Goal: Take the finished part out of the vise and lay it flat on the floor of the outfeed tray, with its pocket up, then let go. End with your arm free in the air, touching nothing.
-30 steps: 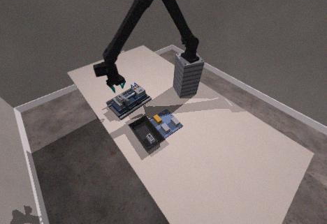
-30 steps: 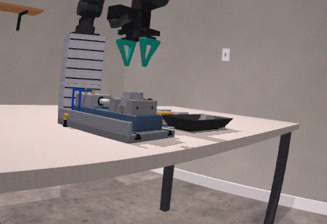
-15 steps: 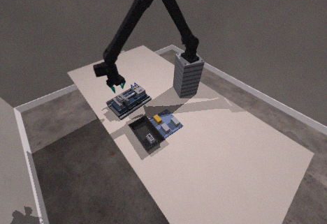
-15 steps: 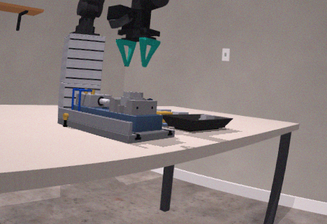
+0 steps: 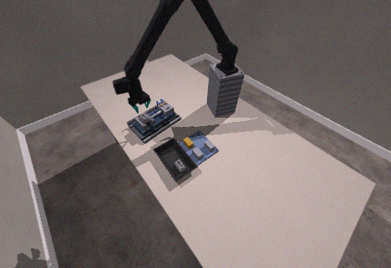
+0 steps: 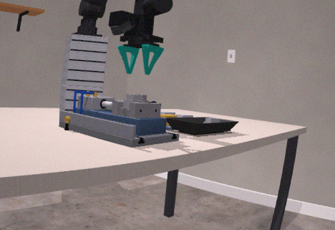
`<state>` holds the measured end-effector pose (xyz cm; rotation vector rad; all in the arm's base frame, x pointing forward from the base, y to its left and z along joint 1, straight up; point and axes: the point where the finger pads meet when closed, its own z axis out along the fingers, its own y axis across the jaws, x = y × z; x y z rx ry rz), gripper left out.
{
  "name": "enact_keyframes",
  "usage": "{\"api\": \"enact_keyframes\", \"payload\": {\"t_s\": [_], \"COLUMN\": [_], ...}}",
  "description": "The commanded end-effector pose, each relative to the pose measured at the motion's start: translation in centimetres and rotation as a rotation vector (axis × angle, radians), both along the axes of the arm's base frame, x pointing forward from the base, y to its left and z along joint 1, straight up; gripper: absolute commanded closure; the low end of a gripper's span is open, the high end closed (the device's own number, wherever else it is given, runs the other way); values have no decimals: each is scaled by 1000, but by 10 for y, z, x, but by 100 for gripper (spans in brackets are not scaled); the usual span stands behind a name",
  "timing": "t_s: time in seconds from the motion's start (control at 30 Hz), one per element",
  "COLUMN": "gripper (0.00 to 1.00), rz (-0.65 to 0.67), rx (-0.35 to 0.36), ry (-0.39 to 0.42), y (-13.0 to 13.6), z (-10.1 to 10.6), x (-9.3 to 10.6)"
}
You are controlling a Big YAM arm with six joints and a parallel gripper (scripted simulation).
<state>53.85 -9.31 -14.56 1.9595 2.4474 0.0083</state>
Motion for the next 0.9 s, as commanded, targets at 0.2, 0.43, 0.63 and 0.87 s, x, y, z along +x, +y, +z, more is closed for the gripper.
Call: {"api": "enact_keyframes", "payload": {"t_s": [0.2, 0.43, 0.63, 0.87], "gripper": [36, 36, 36, 36], "rz": [-2, 0, 2, 2], "rx": [-13, -13, -13, -12], "ry": [-46, -45, -44, -41], "y": [0, 1, 3, 3], "z": [-8, -20, -31, -37], "x": [25, 25, 26, 25]}}
